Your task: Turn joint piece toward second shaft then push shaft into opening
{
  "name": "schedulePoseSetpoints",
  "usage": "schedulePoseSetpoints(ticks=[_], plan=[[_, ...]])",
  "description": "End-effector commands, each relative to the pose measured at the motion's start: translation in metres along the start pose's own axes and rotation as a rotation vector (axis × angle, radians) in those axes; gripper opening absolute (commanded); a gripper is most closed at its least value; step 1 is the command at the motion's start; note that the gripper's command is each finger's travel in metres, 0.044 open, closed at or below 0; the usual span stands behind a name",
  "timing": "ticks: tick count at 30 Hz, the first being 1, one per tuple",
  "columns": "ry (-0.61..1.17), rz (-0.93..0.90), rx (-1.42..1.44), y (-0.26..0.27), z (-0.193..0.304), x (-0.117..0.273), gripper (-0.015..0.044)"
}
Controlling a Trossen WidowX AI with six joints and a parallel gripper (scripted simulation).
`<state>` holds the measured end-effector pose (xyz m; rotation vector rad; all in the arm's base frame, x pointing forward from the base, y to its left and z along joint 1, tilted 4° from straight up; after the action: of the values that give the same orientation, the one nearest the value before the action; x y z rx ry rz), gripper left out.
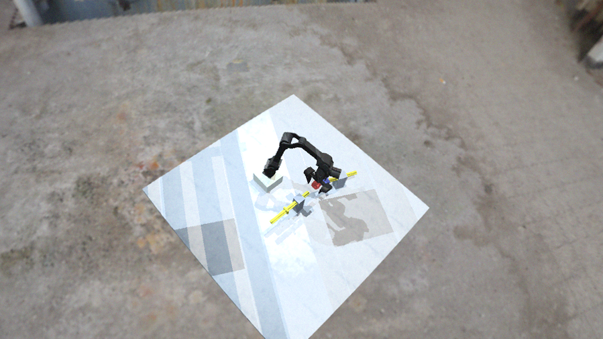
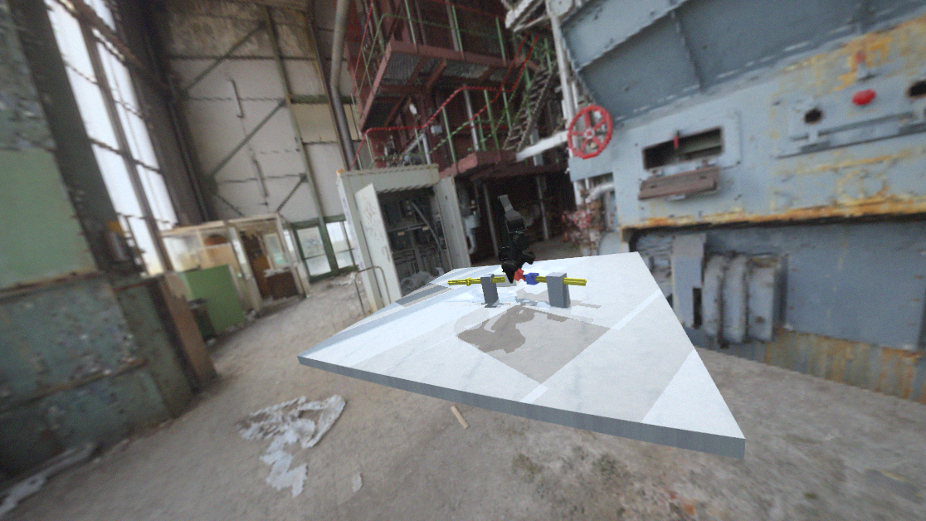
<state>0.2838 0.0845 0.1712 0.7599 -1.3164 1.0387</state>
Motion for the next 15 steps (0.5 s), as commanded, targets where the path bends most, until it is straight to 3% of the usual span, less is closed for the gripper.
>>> schedulePoseSetpoints(ticks=[1,11,15], plan=[[0.002,-0.007,0.003,-0.0001,-0.0010,-0.0074,0.0440],[0.002,-0.007,0.003,-0.0001,-0.0010,-0.0074,0.0182],[0.002,-0.007,0.003,-0.0001,-0.0010,-0.0074,0.0182]])
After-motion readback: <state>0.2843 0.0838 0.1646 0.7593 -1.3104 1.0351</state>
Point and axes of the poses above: the point midway between the two fingers, 35 mm back from their tips, its own x axis back along the fingers, its own y axis across the jaws, z = x × y, the point moved 9 cm from there along x, back along the fingers, and after that the axes turned 10 degrees about -x, right-handed, at the moved point
